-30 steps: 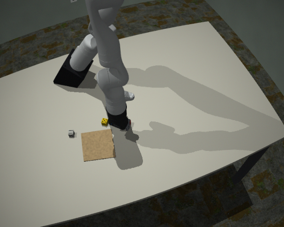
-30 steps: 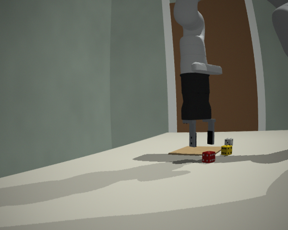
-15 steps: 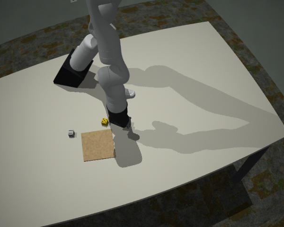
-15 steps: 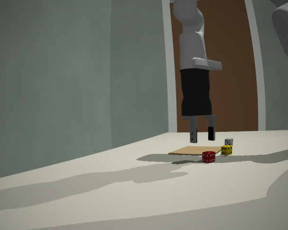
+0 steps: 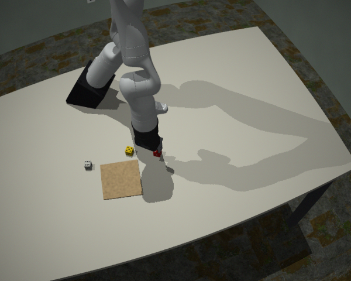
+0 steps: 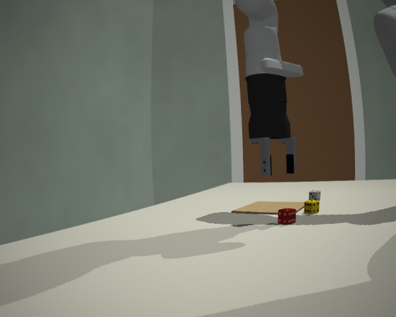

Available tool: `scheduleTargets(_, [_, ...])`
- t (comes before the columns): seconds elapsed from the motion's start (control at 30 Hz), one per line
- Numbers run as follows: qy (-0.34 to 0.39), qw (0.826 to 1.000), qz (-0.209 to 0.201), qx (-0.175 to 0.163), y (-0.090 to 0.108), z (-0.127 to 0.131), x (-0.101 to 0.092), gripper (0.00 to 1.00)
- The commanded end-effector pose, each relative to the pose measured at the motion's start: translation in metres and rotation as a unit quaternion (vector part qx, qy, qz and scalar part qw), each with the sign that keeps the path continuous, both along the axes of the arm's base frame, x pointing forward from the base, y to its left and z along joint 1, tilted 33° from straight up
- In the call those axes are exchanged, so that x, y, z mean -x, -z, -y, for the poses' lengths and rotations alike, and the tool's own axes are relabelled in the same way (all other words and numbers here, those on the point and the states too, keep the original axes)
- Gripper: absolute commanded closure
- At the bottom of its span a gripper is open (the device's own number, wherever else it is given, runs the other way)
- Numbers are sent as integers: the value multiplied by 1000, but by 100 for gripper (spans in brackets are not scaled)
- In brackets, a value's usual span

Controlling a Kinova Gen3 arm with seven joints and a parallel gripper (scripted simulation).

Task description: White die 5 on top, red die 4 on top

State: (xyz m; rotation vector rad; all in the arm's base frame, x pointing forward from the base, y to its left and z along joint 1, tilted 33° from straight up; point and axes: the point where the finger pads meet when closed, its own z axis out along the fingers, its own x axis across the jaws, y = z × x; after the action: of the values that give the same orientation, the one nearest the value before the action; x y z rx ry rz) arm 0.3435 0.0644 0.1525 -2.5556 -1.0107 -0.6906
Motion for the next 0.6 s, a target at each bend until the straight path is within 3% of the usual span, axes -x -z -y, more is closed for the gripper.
scheduleTargets(0.0, [11,1000,3,4,-13,17,2,0])
scheduleTargets(0.57, [11,1000,3,4,-43,32,14,0])
